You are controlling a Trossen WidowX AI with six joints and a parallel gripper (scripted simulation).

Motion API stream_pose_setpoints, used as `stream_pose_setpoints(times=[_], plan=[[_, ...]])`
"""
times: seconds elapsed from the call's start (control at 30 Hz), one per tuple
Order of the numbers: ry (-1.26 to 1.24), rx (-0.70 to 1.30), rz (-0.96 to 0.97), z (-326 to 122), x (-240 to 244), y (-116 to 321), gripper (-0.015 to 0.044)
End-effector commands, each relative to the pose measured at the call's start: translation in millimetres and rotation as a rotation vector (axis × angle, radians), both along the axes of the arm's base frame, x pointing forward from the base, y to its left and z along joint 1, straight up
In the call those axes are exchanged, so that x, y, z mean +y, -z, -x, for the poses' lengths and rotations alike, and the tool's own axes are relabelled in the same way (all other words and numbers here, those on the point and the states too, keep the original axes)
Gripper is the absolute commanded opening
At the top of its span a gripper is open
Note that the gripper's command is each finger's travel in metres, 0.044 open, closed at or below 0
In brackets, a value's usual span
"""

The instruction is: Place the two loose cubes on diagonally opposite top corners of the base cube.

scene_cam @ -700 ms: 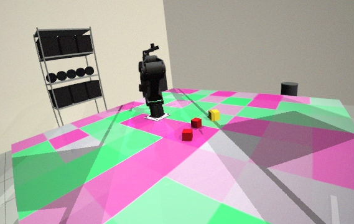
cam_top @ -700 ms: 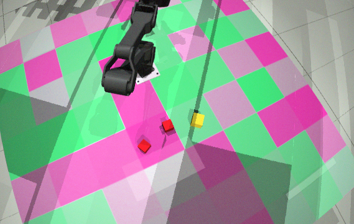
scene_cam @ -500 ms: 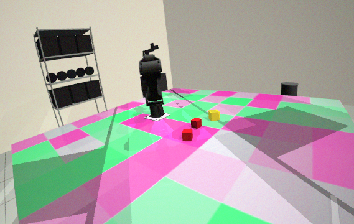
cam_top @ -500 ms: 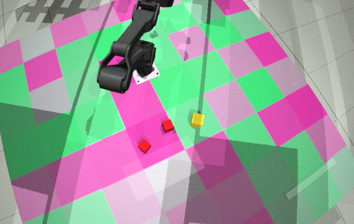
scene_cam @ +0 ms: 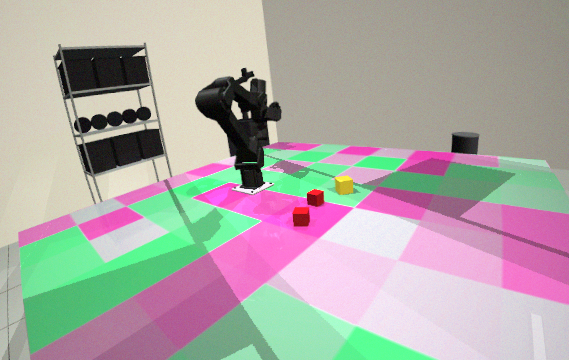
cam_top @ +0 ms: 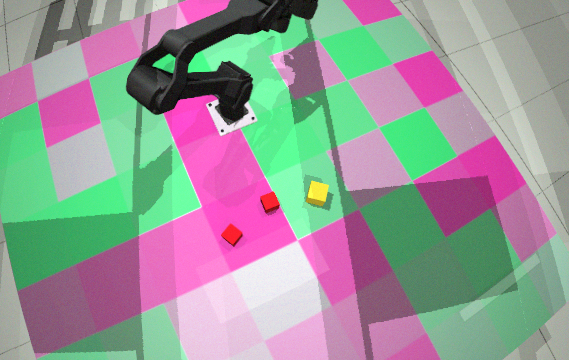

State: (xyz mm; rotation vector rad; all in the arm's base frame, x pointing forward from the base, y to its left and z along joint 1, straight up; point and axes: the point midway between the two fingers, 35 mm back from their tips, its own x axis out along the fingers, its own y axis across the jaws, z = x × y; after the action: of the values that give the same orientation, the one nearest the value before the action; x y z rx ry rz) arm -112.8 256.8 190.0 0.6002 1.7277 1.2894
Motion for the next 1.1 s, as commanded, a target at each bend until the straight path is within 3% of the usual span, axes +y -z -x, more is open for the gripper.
stream_pose_setpoints(times=[0.0,0.53,1.07], plan=[[0.096,-0.046,0.032,-27,14,1,0.0265],[0.5,-0.194,0.215,-162,37,5,0.0265],[0.856,-0.254,0.469,-296,-8,11,0.0265]])
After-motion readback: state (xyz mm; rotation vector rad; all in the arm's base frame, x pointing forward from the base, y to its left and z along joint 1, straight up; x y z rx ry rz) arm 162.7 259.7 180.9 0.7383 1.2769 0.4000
